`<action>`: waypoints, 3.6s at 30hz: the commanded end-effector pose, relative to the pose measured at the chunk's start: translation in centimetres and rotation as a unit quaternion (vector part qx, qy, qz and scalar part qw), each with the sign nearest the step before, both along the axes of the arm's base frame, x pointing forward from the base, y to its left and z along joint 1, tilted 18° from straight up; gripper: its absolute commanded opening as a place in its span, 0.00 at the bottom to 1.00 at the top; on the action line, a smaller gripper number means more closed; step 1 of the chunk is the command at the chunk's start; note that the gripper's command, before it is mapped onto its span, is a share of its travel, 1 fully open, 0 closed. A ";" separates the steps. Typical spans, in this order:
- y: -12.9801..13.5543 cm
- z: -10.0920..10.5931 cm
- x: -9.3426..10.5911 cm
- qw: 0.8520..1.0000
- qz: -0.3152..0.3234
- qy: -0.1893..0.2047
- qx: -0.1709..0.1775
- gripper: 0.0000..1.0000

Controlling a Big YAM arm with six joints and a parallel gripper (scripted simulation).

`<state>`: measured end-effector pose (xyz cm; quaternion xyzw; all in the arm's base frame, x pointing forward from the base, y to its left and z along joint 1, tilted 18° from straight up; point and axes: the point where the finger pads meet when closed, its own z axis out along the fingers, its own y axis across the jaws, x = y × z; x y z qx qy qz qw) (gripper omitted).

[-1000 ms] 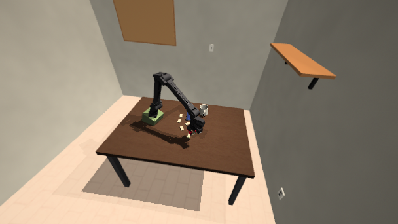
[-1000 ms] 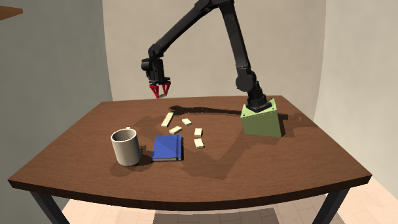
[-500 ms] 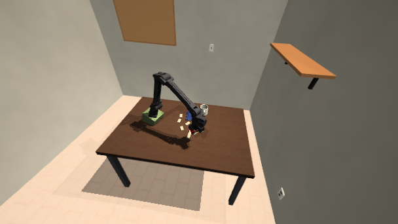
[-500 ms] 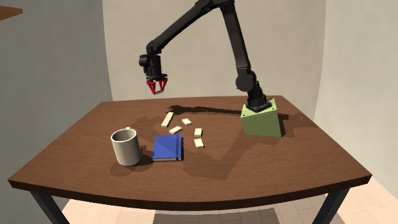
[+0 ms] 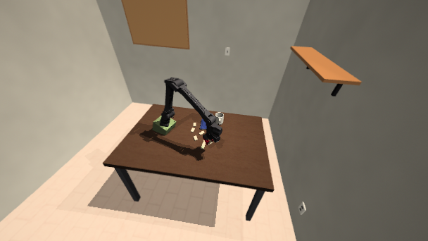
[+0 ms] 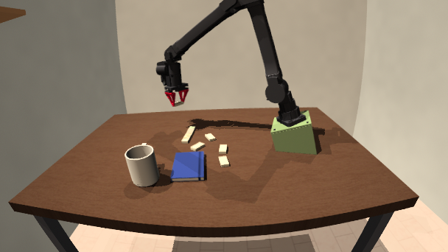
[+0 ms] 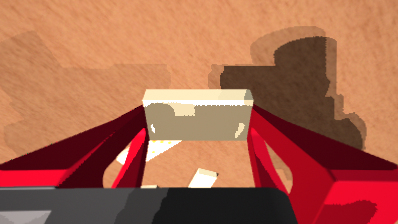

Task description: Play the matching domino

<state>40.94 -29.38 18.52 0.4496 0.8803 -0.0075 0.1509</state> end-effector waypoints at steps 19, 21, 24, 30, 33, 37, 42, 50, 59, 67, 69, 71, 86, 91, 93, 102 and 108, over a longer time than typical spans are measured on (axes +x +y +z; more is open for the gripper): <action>8.3 2.8 5.8 0.953 0.288 0.017 -0.091 0.51; 9.3 3.6 6.7 0.938 0.328 0.016 -0.107 0.51; 10.7 4.9 7.9 0.913 0.387 0.014 -0.131 0.51; 10.7 4.9 7.9 0.913 0.387 0.014 -0.131 0.51; 12.9 1.6 7.4 0.919 0.378 0.036 -0.104 0.51; 14.8 3.2 9.4 0.915 0.385 0.026 -0.117 0.51; 16.6 4.8 11.4 0.911 0.391 0.015 -0.130 0.51; 18.5 3.1 10.9 0.908 0.400 0.028 -0.121 0.51; 22.1 3.6 14.9 0.919 0.374 0.027 -0.120 0.51; 22.8 1.3 13.7 0.913 0.389 0.045 -0.112 0.51; 22.8 1.9 14.1 0.916 0.383 0.040 -0.114 0.51; 22.8 2.4 14.6 0.919 0.377 0.035 -0.116 0.51; 23.0 2.1 14.4 0.921 0.370 0.038 -0.113 0.51; 23.4 2.9 15.4 0.922 0.369 0.029 -0.117 0.51; 23.5 3.1 15.6 0.922 0.368 0.027 -0.118 0.51; 23.3 1.6 14.3 0.921 0.371 0.041 -0.111 0.51; 23.8 2.7 15.5 0.920 0.373 0.030 -0.116 0.51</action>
